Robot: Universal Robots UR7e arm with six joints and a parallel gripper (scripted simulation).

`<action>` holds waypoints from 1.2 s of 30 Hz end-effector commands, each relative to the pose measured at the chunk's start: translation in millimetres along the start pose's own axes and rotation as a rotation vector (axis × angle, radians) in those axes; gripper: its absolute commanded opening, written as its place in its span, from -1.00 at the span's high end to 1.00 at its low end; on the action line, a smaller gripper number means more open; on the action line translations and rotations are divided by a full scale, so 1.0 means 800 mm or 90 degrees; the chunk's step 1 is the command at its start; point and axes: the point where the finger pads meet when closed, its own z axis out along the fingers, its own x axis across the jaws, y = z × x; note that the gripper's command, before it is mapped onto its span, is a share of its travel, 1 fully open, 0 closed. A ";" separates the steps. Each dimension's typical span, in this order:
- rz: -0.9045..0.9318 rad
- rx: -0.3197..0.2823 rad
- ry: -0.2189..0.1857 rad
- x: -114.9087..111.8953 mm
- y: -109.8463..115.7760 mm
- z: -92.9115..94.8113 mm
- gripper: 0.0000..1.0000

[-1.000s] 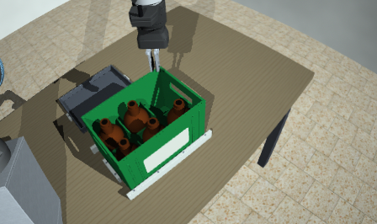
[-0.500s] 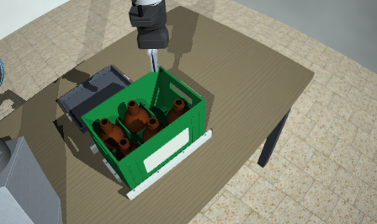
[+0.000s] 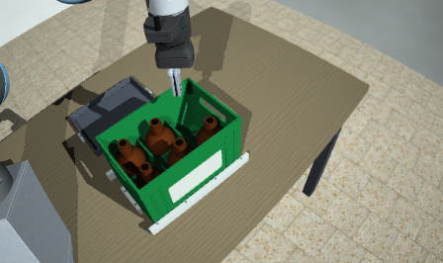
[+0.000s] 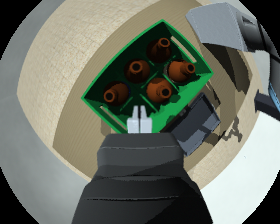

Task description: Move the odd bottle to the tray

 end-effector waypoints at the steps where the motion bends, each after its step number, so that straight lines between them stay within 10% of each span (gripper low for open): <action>1: -0.001 0.001 -0.002 0.013 -0.066 -0.005 1.00; 12: -0.001 -0.003 0.000 0.064 -0.171 0.002 1.00; 21: -0.001 -0.004 0.000 0.073 -0.183 0.004 1.00; 22: -0.001 -0.004 0.000 0.073 -0.183 0.004 -1.00; 36: -0.001 -0.004 0.000 0.073 -0.183 0.004 -1.00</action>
